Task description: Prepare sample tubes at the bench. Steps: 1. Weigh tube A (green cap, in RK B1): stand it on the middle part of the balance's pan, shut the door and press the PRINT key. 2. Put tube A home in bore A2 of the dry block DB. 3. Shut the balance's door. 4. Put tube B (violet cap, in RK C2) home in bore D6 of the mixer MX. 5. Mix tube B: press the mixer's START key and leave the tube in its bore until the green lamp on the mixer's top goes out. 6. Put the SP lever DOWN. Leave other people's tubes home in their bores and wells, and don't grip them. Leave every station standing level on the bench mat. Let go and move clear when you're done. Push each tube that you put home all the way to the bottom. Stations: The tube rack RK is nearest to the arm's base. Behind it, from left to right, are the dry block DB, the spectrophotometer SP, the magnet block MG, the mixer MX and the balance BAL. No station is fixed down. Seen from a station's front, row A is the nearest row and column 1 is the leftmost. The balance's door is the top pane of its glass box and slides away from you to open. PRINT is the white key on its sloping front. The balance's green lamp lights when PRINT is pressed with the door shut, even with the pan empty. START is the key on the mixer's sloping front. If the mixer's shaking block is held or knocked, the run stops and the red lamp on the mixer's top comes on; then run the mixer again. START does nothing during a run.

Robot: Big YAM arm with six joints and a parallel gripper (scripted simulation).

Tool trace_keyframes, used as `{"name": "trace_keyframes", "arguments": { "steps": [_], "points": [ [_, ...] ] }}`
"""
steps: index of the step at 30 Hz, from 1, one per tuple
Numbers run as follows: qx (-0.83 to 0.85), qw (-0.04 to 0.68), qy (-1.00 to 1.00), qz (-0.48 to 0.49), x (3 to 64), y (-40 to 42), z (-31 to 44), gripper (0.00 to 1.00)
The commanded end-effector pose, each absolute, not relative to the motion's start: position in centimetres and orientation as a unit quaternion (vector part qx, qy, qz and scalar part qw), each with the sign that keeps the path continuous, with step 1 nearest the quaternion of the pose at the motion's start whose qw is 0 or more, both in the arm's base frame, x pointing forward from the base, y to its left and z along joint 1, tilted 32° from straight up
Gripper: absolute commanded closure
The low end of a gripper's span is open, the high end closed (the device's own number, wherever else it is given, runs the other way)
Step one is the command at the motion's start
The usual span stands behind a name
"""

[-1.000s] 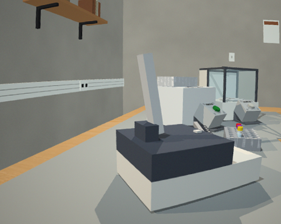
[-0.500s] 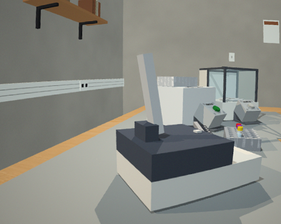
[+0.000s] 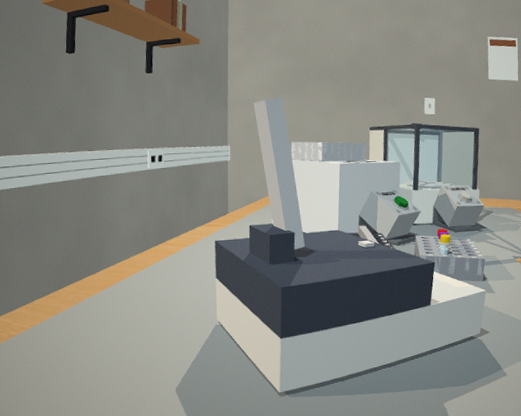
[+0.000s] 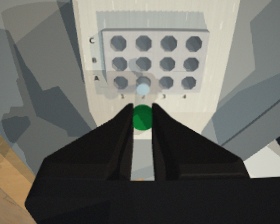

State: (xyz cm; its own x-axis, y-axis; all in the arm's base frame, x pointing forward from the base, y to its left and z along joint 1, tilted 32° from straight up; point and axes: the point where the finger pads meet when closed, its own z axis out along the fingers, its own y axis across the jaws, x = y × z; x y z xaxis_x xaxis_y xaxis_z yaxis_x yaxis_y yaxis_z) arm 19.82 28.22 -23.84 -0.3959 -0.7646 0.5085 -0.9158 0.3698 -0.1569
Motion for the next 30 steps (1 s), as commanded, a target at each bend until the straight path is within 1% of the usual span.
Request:
{"name": "trace_keyframes", "arguments": {
  "steps": [1,17,22,30],
  "points": [
    [0.521,0.163,-0.812,0.204,20.8,29.6,-23.7,0.91],
    [0.521,0.163,-0.812,0.204,20.8,29.6,-23.7,0.91],
    [0.518,0.177,-0.81,0.209,20.3,27.8,-24.7,0.91],
    [0.519,0.179,-0.809,0.21,20.0,27.4,-24.9,0.91]
  ]
}}
